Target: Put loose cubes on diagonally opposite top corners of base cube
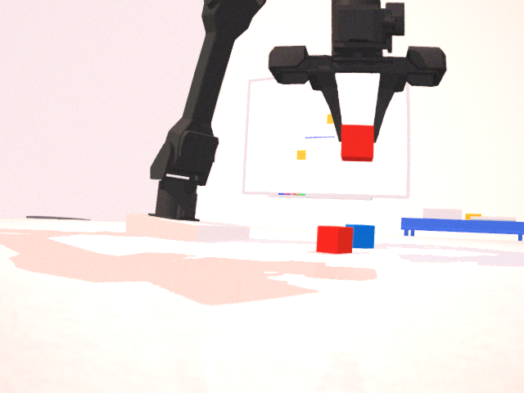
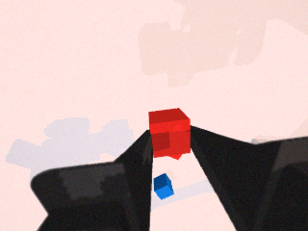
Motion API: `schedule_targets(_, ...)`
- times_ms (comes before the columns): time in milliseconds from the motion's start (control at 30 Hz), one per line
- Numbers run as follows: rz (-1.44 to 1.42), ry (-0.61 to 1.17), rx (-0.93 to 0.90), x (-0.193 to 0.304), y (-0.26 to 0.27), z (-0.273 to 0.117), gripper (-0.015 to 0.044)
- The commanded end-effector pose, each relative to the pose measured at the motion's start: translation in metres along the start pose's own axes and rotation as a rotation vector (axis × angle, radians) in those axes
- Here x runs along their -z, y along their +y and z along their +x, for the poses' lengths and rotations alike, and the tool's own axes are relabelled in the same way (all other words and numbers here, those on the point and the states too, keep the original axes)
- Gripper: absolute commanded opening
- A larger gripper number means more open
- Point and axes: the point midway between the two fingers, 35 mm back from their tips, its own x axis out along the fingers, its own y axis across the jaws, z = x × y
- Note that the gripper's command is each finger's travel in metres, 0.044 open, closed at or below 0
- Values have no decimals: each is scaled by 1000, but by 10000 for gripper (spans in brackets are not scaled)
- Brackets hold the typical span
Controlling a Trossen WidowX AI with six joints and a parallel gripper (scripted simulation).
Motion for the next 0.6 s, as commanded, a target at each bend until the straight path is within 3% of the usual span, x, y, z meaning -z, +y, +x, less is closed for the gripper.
schedule_targets(0, -143, 2, 4, 11, 3, 3, 105)
schedule_targets(567, -869, 8, 1, 64, 14, 13, 105)
